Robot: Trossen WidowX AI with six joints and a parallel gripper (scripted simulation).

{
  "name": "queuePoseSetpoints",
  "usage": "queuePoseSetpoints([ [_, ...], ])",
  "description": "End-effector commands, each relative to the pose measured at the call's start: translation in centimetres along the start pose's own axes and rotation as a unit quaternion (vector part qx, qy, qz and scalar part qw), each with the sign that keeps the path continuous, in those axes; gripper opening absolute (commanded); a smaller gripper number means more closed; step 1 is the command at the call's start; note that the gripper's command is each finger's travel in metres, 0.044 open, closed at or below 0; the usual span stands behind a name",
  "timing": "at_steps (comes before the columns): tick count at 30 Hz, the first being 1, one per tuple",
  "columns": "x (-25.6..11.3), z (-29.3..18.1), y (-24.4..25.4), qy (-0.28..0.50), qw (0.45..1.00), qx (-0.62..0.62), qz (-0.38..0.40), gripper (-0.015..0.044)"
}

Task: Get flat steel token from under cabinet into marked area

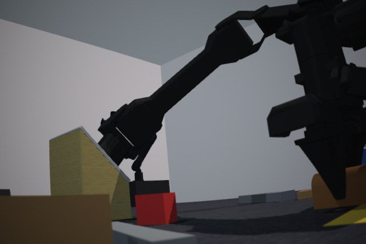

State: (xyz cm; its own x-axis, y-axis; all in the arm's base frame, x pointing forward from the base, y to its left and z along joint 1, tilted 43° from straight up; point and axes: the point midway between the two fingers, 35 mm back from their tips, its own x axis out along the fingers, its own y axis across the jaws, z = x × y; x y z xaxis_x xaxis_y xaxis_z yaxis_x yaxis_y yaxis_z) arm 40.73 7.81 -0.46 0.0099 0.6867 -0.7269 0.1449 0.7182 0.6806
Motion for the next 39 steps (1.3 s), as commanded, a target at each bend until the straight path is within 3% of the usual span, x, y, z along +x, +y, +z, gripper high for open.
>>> queuePoseSetpoints([
  [1, 0.1, -0.6, -0.1, 0.002, 1.000, 0.002, -0.003, 0.0000],
  [39, 0.1, -4.1, 0.0, 0.003, 1.000, 0.003, -0.003, 0.0000],
])
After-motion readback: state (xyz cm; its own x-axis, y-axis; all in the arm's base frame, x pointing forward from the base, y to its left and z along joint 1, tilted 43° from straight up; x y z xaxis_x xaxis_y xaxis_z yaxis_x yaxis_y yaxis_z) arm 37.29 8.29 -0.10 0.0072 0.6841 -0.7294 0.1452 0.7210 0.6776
